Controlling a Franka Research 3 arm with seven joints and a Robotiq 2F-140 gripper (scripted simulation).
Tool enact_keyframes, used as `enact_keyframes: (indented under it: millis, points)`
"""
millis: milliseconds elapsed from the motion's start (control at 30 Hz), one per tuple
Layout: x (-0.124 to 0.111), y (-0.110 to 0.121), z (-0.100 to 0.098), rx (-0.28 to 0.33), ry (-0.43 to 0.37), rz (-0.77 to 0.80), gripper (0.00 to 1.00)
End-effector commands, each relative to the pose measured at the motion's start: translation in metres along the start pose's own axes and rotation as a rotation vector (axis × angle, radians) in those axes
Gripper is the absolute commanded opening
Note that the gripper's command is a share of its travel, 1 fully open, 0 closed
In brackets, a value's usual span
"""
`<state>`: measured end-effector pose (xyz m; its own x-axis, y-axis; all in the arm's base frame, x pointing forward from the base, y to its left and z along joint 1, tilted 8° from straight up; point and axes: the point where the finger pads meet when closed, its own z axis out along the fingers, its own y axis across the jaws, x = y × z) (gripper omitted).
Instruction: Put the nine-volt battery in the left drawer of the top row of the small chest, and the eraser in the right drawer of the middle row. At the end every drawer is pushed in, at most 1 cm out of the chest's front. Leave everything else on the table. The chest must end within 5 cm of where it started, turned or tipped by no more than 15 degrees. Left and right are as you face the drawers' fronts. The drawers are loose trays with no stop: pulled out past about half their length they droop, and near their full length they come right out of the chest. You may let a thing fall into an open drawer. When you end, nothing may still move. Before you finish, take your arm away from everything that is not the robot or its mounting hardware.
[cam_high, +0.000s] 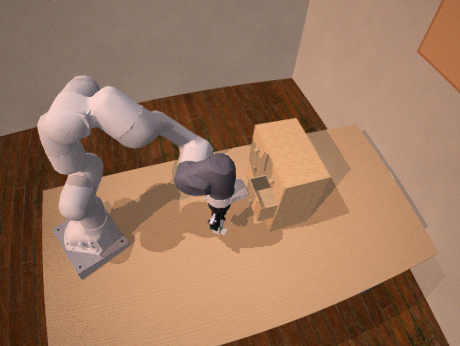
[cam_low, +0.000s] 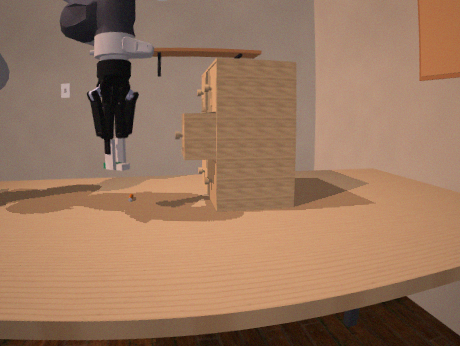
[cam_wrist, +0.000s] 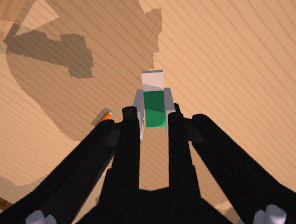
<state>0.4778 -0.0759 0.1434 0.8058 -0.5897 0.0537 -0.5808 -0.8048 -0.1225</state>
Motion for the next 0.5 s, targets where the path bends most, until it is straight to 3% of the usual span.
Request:
enact_keyframes:
  millis: [0, 300, 367, 467]
  points:
    - [-0.002, 0.000, 0.000, 0.001, -0.003, 0.073, 0.11]
    - [-0.002, 0.000, 0.000, 0.001, -0.003, 0.073, 0.11]
    - [-0.005, -0.007, 0.000, 0.001, -0.003, 0.293, 0.11]
    - [-0.011, -0.019, 0.000, 0.000, -0.001, 0.404, 0.11]
